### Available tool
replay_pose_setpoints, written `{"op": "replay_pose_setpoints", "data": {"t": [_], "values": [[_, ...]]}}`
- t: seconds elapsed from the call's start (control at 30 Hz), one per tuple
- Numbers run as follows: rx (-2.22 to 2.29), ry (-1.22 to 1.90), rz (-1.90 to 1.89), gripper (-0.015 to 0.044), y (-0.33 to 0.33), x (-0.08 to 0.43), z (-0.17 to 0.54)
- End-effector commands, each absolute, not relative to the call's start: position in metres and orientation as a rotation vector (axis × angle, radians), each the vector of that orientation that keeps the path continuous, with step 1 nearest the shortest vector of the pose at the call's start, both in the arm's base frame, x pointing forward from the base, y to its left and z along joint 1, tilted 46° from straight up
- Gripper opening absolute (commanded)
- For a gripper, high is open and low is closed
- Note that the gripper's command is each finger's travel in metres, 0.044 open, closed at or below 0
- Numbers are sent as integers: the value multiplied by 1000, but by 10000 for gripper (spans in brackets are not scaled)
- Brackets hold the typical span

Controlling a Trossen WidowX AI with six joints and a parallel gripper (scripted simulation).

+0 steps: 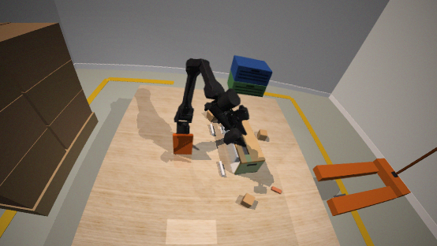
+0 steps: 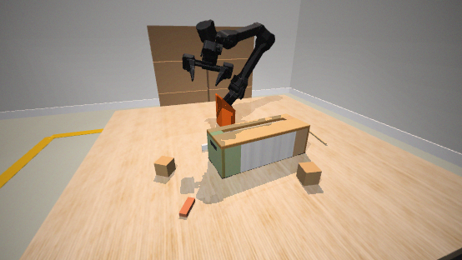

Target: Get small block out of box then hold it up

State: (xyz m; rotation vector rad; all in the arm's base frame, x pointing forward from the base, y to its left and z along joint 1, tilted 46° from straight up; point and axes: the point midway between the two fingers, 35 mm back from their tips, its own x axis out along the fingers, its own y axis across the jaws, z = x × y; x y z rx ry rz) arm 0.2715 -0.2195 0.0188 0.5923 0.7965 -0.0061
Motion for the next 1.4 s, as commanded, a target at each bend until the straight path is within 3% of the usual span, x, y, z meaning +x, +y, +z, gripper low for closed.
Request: {"op": "replay_pose_setpoints", "data": {"t": [0.0, 0.33, 0.57, 1.37], "values": [[106, 918, 353, 400, -157, 301, 33], [-552, 930, 982, 400, -53, 302, 47], [-998, 761, 1494, 400, 5, 283, 62], [-1015, 751, 1514, 400, 17, 281, 54]]}}
